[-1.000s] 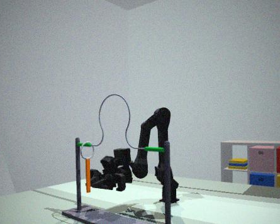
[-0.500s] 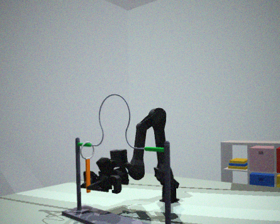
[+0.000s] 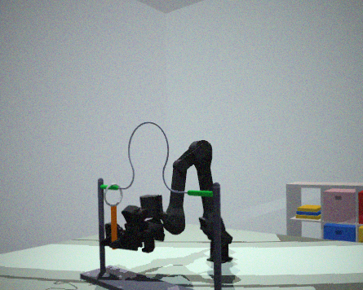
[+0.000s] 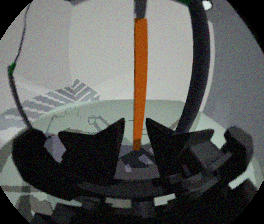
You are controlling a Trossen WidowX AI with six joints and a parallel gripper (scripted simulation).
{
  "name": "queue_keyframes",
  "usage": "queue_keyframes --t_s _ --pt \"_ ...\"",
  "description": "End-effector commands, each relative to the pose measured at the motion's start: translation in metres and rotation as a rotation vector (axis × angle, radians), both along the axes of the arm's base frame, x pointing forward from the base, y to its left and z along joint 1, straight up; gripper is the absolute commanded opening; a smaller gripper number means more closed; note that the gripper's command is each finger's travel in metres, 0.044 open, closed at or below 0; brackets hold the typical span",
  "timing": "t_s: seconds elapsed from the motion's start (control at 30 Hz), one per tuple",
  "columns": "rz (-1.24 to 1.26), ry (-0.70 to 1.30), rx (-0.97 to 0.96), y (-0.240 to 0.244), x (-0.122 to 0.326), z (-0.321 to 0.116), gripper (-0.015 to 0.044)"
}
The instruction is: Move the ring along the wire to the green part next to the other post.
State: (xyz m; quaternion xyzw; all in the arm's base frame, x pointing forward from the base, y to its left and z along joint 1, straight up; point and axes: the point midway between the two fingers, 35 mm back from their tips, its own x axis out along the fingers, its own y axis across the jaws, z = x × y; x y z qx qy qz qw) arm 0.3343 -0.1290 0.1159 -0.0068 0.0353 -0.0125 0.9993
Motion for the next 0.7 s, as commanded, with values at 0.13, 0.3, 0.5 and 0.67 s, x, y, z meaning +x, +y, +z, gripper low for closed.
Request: queue_keyframes --t_s 0.13,0.3,0.5,0.67 --pt "-0.004 -0.001 0.003 -0.0005 0.0006 0.0002 0.0160" --pt "-0.004 -0.001 0.003 -0.0005 0.0006 0.0002 0.0160" --pt "0.000 0.000 0.000 0.0001 0.0005 -0.0001 0.0081" --pt "0.000 0.000 0.000 0.0001 0.0005 -0.0001 -0.0050"
